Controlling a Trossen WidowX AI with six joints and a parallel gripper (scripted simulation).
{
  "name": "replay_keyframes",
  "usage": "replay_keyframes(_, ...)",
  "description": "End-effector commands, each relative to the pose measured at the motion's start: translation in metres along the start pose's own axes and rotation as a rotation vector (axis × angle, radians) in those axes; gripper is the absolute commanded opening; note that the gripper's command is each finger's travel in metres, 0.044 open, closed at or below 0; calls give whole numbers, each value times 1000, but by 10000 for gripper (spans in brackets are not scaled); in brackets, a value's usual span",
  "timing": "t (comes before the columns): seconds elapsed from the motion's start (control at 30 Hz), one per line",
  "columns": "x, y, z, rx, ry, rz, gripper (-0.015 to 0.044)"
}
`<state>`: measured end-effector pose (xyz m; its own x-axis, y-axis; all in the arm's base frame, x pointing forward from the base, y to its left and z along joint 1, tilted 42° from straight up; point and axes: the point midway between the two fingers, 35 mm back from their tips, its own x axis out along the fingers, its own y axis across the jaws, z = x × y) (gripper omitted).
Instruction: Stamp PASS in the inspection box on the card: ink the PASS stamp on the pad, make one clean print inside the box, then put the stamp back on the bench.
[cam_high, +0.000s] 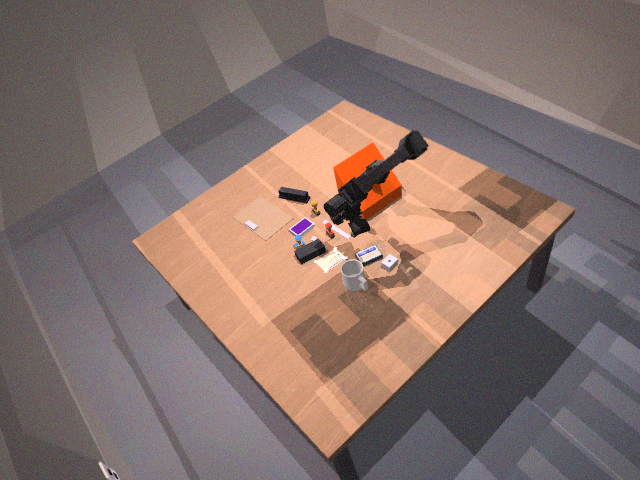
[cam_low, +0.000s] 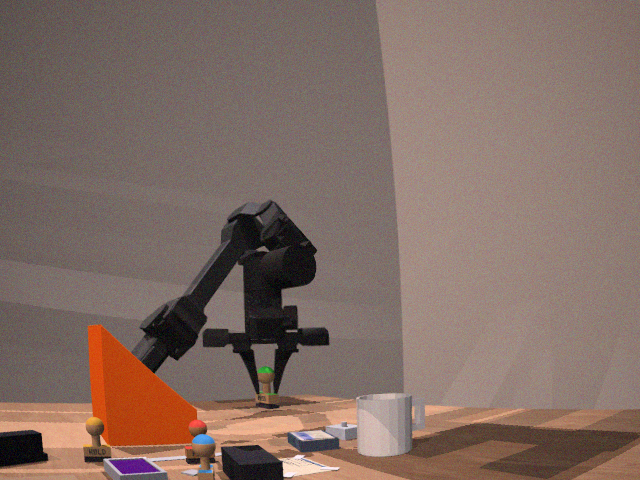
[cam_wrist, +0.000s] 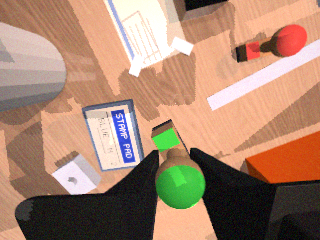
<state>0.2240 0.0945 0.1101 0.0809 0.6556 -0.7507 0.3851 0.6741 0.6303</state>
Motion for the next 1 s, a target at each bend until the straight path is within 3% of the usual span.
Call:
replay_keyframes(0.0, 1, -2, -8, -2, -3, 4, 0)
replay_keyframes(0.97, 44, -2, -6, -3, -4, 2, 0)
